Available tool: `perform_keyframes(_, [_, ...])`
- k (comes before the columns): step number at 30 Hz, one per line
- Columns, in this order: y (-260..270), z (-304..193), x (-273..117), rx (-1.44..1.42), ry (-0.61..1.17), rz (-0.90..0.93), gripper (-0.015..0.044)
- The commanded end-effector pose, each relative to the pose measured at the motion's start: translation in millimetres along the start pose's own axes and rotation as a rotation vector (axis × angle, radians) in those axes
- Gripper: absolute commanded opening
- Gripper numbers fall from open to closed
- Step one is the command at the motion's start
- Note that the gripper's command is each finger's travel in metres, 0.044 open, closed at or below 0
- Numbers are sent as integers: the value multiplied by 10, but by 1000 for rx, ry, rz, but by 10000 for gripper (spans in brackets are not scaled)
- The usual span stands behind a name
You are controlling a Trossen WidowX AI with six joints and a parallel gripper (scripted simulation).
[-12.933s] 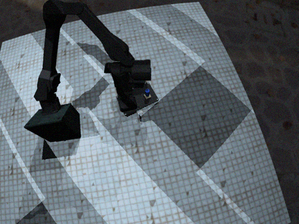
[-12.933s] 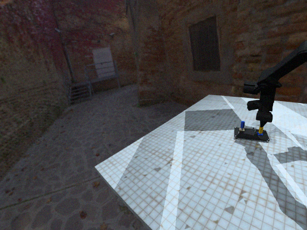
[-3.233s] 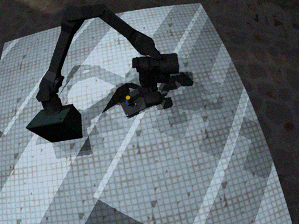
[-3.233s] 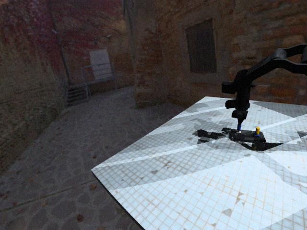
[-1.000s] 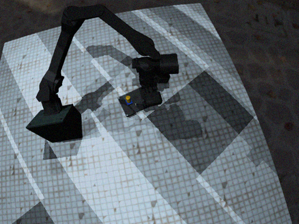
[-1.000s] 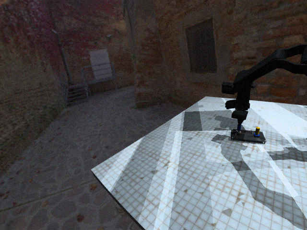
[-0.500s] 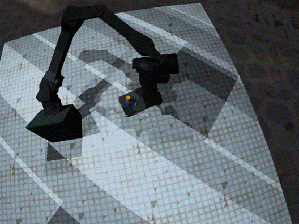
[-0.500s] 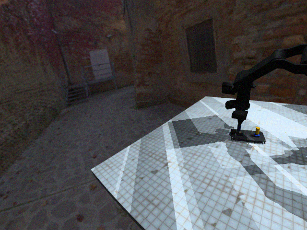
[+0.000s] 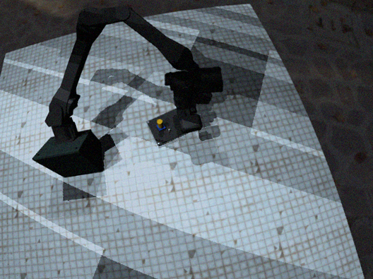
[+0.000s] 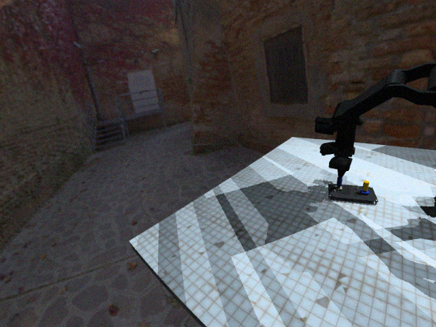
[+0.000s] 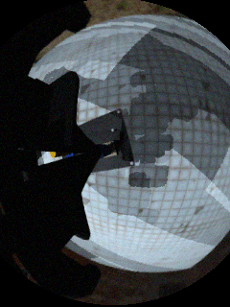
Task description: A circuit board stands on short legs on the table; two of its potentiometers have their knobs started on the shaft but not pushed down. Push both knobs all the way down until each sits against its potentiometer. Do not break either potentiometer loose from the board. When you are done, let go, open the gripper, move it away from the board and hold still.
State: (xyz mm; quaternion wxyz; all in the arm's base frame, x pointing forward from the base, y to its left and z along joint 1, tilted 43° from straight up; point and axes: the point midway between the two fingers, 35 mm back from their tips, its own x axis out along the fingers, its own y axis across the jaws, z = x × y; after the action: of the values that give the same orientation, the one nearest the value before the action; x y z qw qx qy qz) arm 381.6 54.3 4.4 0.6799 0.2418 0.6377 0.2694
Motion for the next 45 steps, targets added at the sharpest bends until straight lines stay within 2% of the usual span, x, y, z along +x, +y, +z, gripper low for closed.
perform_keyframes(1, [29, 12, 176, -26, 19, 1, 0])
perform_keyframes(15, [28, 13, 168, -26, 19, 1, 0])
perform_keyframes(41, [26, 21, -211, -26, 19, 0, 0])
perform_keyframes(45, [28, 8, -150, -20, 26, 2, 105])
